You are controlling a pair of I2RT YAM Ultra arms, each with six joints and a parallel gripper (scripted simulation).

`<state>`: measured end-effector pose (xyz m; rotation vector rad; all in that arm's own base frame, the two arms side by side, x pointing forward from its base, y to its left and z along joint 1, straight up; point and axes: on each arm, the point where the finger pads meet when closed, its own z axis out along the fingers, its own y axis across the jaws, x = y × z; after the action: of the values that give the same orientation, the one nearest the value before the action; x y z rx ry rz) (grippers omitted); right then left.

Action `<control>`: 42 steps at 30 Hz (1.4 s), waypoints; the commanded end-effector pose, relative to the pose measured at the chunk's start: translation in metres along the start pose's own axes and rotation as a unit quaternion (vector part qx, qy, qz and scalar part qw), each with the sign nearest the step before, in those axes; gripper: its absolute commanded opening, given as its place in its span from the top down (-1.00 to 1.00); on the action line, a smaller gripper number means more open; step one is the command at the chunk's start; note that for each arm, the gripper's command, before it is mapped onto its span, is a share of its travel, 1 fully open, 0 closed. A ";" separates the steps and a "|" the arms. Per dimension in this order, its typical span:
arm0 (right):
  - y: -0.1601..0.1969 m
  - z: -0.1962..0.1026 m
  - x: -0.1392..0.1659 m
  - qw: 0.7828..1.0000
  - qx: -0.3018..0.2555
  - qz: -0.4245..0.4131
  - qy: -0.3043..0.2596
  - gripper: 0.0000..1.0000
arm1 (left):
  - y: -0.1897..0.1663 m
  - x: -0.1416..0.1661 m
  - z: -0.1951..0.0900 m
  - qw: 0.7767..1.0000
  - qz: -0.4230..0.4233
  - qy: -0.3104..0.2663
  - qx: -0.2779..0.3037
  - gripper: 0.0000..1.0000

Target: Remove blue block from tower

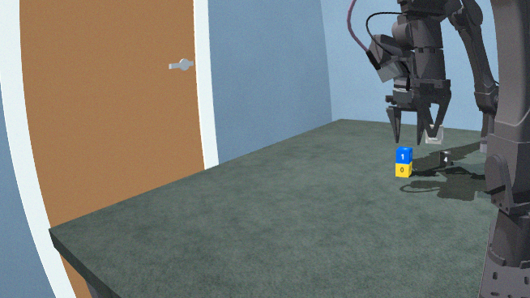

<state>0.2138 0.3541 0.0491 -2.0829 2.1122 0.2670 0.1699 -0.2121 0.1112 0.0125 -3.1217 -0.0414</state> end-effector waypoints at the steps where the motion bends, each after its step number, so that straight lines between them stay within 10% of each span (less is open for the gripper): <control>1: -0.009 -0.008 -0.017 1.000 0.014 -0.012 -0.023 -0.11 | -0.001 0.001 -0.021 1.000 0.000 -0.015 0.019 0.46; 26: -0.009 0.023 -0.022 1.000 0.012 -0.008 -0.022 -0.11 | -0.001 0.000 -0.016 1.000 0.000 -0.013 0.016 0.46; 42: -0.009 0.020 -0.017 1.000 0.012 -0.008 -0.021 0.37 | -0.001 0.000 -0.016 1.000 0.000 -0.013 0.016 0.46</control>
<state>0.2215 0.3725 0.0236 -2.0820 2.0889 0.2717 0.1667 -0.2081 0.1115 0.0125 -3.1088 -0.0658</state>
